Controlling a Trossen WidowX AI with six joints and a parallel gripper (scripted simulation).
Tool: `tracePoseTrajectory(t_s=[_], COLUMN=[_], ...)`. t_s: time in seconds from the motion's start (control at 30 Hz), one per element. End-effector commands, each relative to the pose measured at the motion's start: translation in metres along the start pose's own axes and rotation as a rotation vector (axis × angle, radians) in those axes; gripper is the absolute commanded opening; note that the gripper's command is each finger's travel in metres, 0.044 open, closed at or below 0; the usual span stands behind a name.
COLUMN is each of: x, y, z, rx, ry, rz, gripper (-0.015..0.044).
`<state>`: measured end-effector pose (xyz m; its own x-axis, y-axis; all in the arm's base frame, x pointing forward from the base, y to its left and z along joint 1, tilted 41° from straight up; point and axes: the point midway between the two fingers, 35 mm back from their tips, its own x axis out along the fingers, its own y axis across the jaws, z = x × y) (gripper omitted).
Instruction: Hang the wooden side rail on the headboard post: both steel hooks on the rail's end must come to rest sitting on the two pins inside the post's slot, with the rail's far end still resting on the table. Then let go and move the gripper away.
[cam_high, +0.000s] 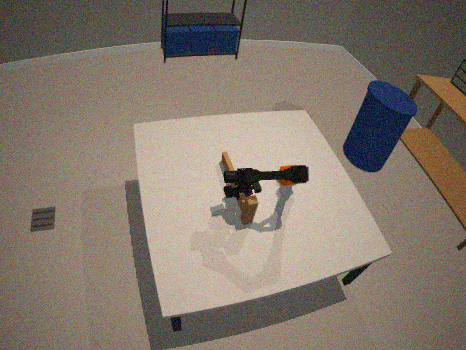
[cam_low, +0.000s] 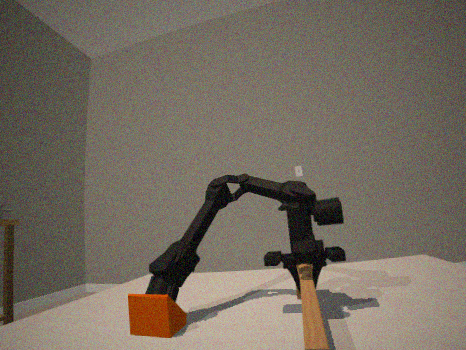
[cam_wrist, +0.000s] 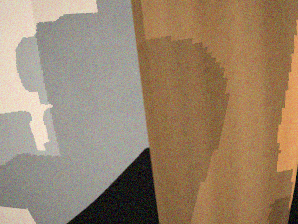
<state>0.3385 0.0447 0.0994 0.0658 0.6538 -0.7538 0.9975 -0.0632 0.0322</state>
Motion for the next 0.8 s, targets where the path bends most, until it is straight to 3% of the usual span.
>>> tracePoseTrajectory(t_s=[0.0, 0.77], x=[-0.0022, 0.0016], y=[0.0013, 0.0013], z=[-0.0018, -0.0018], rx=[-0.01, -0.01], ry=[0.003, 0.003], rz=[0.013, 0.013], gripper=[0.0, 0.0])
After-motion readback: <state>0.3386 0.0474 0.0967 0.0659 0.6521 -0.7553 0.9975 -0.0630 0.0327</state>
